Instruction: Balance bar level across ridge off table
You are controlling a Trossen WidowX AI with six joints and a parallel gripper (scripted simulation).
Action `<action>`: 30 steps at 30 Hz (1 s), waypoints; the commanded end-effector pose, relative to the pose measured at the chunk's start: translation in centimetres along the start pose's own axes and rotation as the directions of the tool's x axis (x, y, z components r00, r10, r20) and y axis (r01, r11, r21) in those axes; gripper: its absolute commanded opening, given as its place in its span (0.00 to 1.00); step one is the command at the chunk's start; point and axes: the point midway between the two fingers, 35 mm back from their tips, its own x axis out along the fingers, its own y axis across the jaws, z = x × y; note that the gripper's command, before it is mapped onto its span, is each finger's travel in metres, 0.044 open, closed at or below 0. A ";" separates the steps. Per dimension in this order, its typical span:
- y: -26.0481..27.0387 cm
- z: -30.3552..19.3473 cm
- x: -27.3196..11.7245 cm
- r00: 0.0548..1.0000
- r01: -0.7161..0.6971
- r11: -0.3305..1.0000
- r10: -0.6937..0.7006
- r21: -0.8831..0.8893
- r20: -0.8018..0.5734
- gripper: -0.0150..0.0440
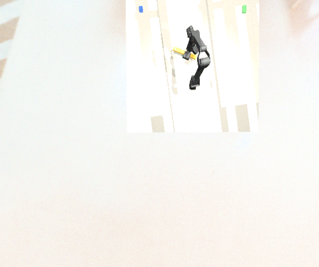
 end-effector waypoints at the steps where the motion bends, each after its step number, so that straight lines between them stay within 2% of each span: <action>1: 0.0 0.0 0.0 1.000 0.000 1.000 0.000 0.000 0.000 0.25; 11: 0.0 0.0 0.0 1.000 0.000 1.000 0.000 0.000 0.000 0.25; 17: 0.0 0.0 0.0 1.000 0.000 1.000 0.000 0.000 0.000 0.52; 18: 0.0 0.0 0.0 1.000 0.000 1.000 0.000 0.000 0.000 0.54; 30: 0.0 0.0 0.0 1.000 0.000 1.000 0.000 0.000 0.000 0.54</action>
